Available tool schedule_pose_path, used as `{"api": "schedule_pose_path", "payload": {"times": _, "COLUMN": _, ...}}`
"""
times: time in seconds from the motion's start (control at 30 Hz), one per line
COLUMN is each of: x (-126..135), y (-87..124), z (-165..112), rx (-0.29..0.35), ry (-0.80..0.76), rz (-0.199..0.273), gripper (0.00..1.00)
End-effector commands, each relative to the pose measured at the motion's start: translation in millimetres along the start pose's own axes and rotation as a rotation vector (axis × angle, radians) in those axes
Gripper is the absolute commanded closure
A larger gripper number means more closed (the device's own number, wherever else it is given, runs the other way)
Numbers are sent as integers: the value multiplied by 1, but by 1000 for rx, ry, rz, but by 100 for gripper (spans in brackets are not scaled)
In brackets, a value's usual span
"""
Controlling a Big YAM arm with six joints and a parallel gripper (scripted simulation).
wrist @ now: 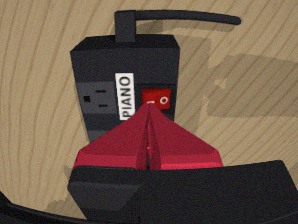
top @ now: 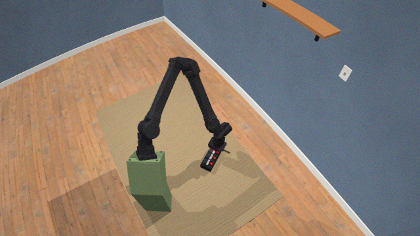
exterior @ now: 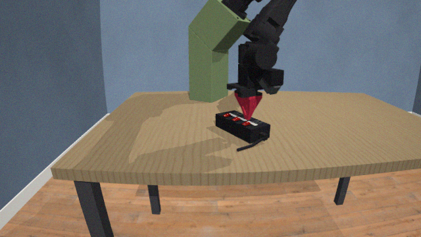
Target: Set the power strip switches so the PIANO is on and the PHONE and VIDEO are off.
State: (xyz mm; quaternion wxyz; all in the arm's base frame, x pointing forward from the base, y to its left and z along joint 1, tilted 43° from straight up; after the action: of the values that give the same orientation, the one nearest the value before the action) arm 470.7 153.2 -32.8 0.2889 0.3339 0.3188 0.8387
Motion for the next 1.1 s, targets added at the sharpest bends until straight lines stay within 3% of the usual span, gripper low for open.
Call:
{"api": "schedule_pose_path", "payload": {"times": 0.0, "x": 4, "y": -1, "z": 9, "rx": -17, "ry": 10, "rz": -2, "gripper": 100}}
{"api": "schedule_pose_path", "payload": {"times": 1.07, "x": 1, "y": 0, "z": 9, "rx": -19, "ry": 8, "rz": -5, "gripper": 100}}
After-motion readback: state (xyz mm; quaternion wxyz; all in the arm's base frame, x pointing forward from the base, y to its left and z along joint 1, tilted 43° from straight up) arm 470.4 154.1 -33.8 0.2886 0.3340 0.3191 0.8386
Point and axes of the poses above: the point where the finger pads meet when closed, its own y axis back along the fingers, its own x axis across the jaws, z = x × y, the point moved 9 cm from there along y, back along the fingers, and after that the axes turned 5 degrees about -y, right-handed, at the moved point
